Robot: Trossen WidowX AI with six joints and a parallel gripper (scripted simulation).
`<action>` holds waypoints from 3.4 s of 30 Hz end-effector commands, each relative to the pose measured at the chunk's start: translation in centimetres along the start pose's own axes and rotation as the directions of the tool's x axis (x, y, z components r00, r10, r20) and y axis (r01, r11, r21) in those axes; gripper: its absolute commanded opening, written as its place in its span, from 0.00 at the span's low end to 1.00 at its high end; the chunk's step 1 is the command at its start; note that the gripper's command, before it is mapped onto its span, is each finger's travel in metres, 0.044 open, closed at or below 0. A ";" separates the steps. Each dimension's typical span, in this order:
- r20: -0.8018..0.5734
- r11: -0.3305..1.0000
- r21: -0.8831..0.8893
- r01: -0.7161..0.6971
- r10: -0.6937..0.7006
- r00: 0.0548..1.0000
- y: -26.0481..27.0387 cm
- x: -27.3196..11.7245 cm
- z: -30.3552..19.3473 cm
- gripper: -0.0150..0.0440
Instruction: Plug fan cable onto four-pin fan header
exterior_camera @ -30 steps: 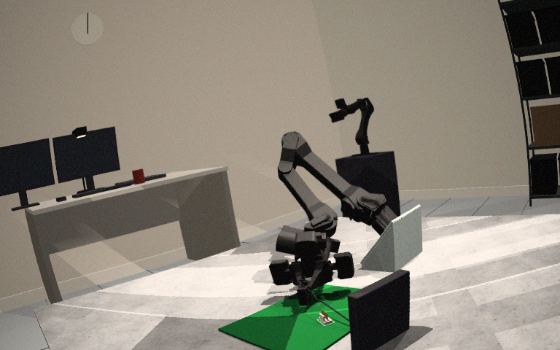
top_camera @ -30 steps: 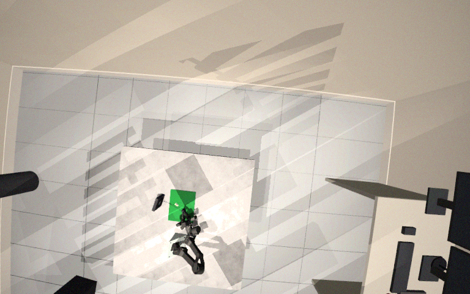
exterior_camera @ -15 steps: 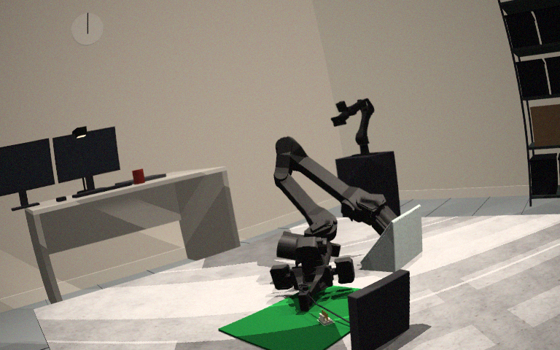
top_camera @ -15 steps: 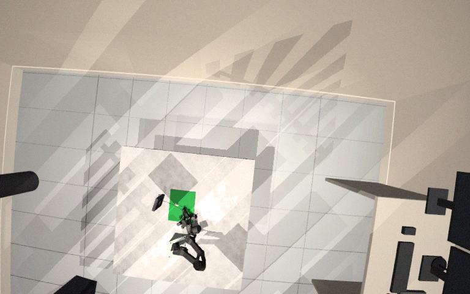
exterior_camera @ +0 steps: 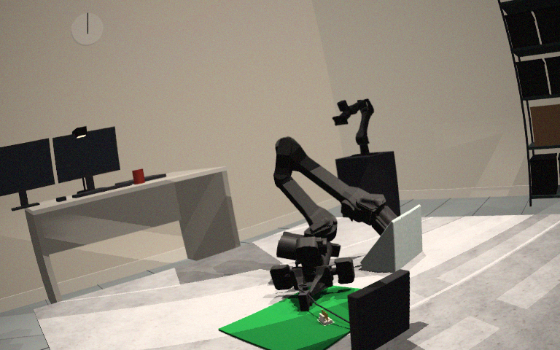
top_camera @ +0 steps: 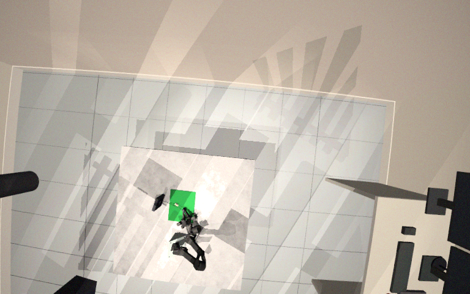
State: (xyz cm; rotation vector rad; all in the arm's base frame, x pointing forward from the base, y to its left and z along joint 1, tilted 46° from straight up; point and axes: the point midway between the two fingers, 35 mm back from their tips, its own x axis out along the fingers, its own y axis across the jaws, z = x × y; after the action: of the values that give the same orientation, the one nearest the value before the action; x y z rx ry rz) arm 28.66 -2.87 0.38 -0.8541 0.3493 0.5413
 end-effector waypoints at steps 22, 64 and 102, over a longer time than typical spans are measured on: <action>-0.001 1.000 0.001 0.001 -0.001 1.000 0.0 0.0 0.0 0.25; -0.002 1.000 -0.002 -0.002 0.002 1.000 -0.3 -0.7 0.2 0.49; -0.023 0.998 0.046 -0.035 0.036 0.999 0.1 -9.8 4.0 0.67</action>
State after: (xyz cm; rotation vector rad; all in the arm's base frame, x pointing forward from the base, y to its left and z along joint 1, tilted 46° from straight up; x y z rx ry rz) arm 21.04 -2.88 7.41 -0.8375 0.3687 0.5494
